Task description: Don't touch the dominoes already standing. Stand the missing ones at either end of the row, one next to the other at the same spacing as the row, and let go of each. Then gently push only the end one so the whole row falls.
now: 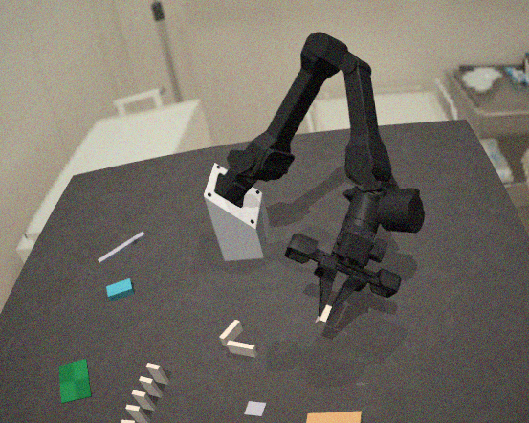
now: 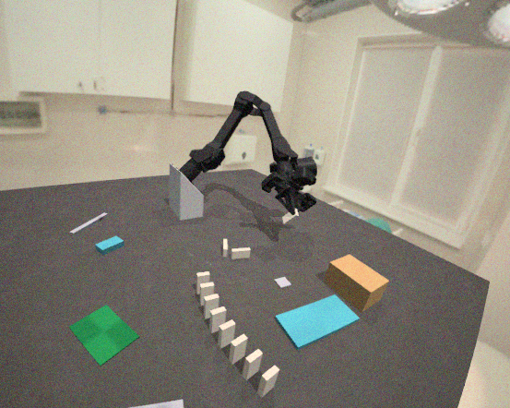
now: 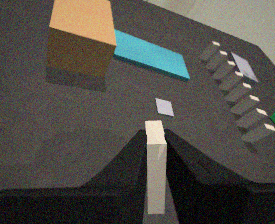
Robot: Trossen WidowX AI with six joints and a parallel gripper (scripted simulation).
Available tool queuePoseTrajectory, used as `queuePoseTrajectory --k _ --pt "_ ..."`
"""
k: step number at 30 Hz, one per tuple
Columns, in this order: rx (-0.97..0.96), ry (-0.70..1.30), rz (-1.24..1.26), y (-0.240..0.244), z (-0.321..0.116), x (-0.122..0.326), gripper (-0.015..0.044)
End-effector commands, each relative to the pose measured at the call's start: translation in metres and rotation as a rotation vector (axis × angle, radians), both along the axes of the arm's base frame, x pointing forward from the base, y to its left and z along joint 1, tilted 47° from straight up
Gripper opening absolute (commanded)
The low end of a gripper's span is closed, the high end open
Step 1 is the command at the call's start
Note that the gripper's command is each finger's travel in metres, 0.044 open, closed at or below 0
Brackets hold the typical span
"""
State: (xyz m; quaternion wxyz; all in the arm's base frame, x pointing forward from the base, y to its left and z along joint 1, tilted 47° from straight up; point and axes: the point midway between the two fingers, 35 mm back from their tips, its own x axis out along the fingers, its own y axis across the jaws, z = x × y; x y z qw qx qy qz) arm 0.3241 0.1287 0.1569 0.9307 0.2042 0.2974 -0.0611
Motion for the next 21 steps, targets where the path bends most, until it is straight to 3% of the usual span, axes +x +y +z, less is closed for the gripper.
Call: queuePoseTrajectory --k 1,21 --pt "0.032 -0.096 -0.060 0.001 0.006 -0.006 0.0029" --pt "0.323 -0.500 -0.343 -0.010 0.034 -0.053 0.0029"
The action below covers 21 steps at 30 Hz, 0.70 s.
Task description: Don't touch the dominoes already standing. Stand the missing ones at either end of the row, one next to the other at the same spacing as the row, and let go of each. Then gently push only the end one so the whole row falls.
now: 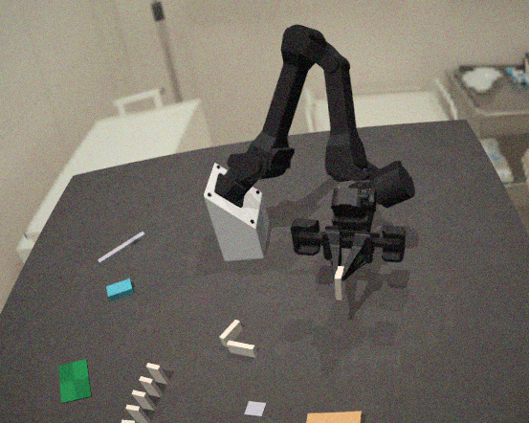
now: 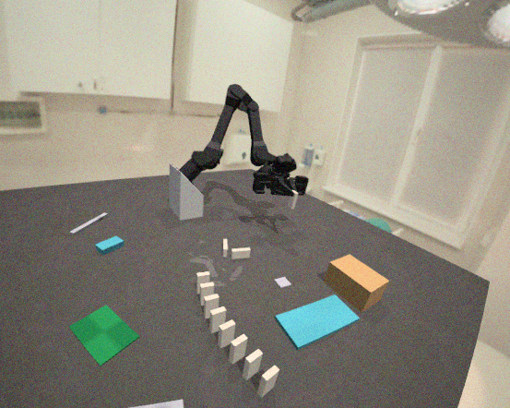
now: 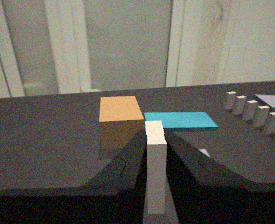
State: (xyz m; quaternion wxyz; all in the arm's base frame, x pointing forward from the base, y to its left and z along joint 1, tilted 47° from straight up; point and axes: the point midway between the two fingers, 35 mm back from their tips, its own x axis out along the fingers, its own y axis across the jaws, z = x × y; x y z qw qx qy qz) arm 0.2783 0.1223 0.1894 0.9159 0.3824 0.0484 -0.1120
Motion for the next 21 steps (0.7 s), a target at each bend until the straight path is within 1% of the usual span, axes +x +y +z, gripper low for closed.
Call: queuePoseTrajectory --k 1,21 --pt "0.042 -0.039 -0.029 -0.0039 0.0014 -0.0070 0.0029" --pt "0.043 -0.039 -0.029 -0.0025 0.0005 -0.0065 0.0029"
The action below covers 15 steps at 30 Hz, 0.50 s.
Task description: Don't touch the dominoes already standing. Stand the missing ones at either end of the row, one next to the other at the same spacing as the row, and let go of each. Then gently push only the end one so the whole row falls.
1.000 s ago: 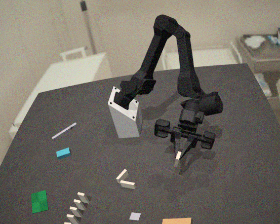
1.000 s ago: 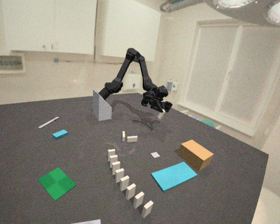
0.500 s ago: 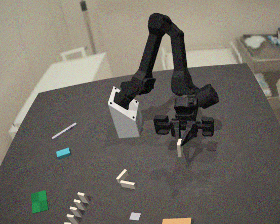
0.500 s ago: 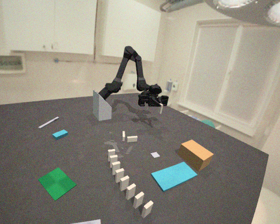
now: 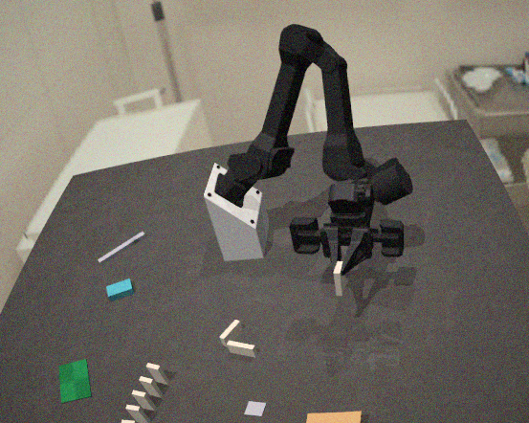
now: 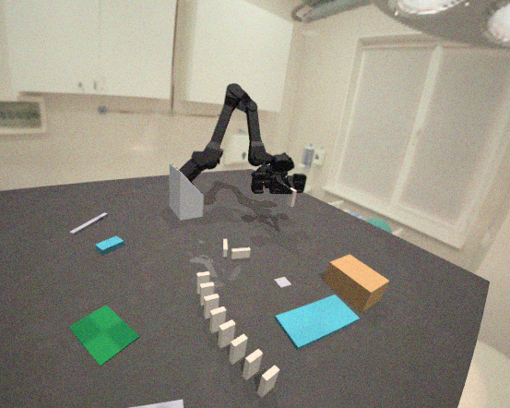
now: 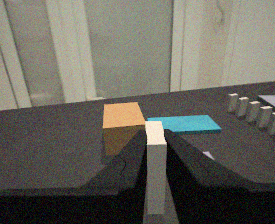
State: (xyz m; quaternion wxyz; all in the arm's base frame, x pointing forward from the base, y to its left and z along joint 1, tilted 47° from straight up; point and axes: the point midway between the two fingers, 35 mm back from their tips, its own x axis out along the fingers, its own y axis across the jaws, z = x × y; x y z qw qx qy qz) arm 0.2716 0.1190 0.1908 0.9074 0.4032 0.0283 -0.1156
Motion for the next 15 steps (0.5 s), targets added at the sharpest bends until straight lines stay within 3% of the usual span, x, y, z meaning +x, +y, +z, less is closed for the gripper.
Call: queuePoseTrajectory --k 1,15 --pt "0.003 -0.001 -0.003 0.002 -0.002 0.001 0.0029" --pt "-0.013 0.009 0.004 0.033 -0.024 0.008 0.0029"
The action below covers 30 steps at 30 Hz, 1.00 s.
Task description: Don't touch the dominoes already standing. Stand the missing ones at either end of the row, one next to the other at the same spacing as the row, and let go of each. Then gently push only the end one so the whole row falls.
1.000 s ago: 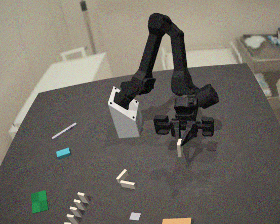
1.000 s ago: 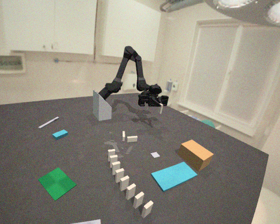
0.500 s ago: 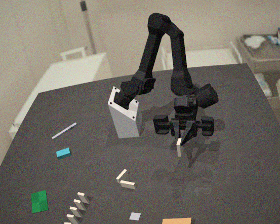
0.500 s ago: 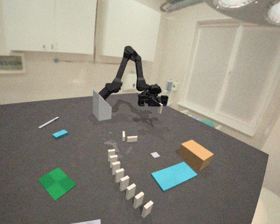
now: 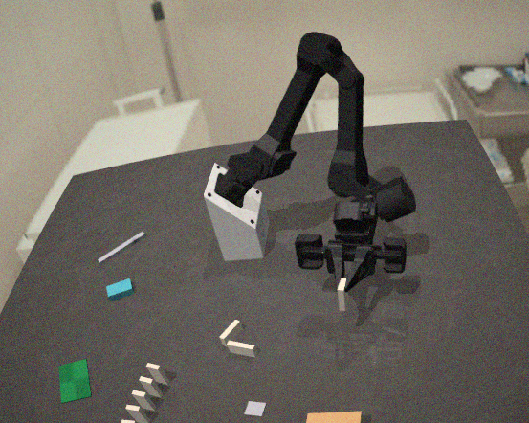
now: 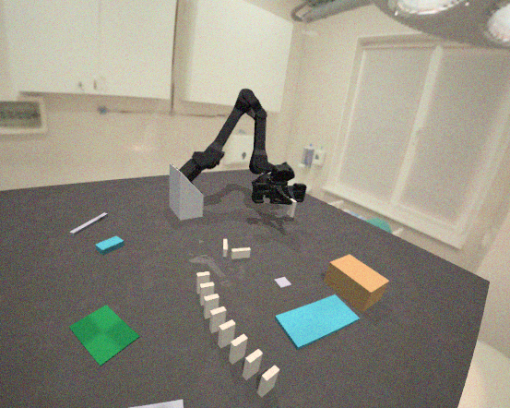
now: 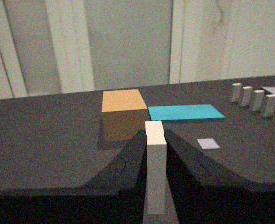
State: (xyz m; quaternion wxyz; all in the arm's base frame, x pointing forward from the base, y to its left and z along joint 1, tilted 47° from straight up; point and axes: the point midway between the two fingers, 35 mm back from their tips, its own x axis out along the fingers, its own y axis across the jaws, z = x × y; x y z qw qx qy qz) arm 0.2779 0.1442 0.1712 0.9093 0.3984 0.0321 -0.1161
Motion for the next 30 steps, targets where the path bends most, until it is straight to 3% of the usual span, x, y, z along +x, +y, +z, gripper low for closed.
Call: queuePoseTrajectory --k 1,30 --pt "-0.006 0.002 0.002 0.010 -0.007 0.002 0.0029" --pt "0.009 -0.004 -0.003 0.055 -0.058 0.004 0.0029"
